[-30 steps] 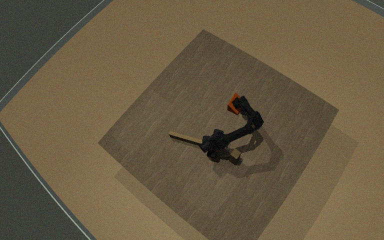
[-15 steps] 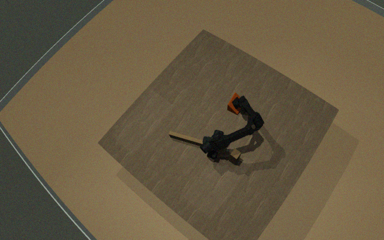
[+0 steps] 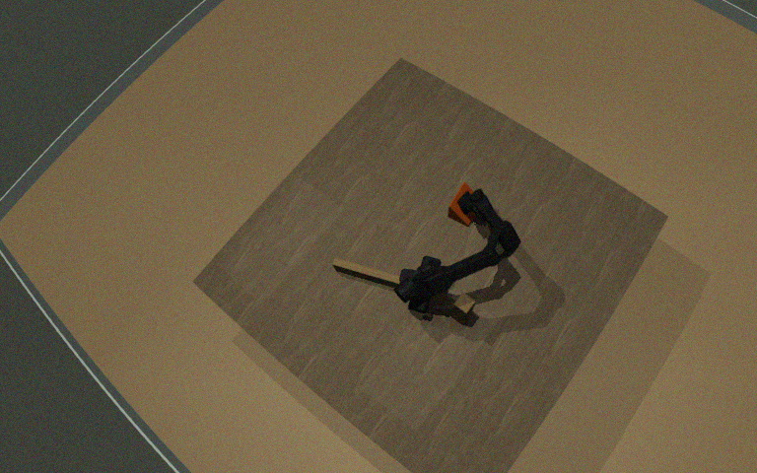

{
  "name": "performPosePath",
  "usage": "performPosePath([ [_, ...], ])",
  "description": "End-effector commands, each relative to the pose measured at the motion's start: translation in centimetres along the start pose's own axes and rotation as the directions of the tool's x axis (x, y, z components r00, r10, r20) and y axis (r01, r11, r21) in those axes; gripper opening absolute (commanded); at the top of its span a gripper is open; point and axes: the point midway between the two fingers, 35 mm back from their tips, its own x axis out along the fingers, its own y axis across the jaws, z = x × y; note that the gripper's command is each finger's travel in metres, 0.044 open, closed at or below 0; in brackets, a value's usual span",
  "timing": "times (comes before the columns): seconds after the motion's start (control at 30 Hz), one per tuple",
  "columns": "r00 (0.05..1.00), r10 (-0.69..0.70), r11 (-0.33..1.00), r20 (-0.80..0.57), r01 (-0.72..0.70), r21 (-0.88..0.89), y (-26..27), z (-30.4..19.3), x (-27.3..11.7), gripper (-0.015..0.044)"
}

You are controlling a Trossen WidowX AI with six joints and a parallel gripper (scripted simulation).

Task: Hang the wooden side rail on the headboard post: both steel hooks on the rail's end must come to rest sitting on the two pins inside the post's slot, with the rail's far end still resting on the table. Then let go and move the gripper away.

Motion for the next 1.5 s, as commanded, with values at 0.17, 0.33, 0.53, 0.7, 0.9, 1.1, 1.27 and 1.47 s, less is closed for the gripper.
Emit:
performPosePath([
  [0.17, 1.0, 0.001, 1.0, -0.003, -0.001, 0.004, 0.02, -0.04, 0.03, 0.0],
  [0.33, 1.0, 0.001, 0.999, -0.003, -0.001, 0.035, 0.01, 0.02, 0.0, 0.0],
  [0.53, 1.0, 0.001, 0.996, -0.003, -0.001, 0.087, 0.0, 0.11, 0.0, 0.0],
  [0.7, 1.0, 0.001, 0.991, -0.003, -0.001, 0.13, -0.01, 0.18, 0.0, 0.0],
  [0.9, 1.0, 0.001, 0.984, -0.003, -0.001, 0.178, -0.02, 0.24, 0.0, 0.0],
  [1.1, 1.0, 0.001, 0.975, -0.003, -0.001, 0.22, -0.02, 0.27, 0.0, 0.0],
  [1.27, 1.0, 0.001, 0.964, -0.003, -0.001, 0.268, -0.06, 0.27, 0.0, 0.0],
  [1.47, 1.0, 0.001, 0.948, -0.003, 0.0, 0.319, -0.39, 0.17, -0.01, 0.0],
])
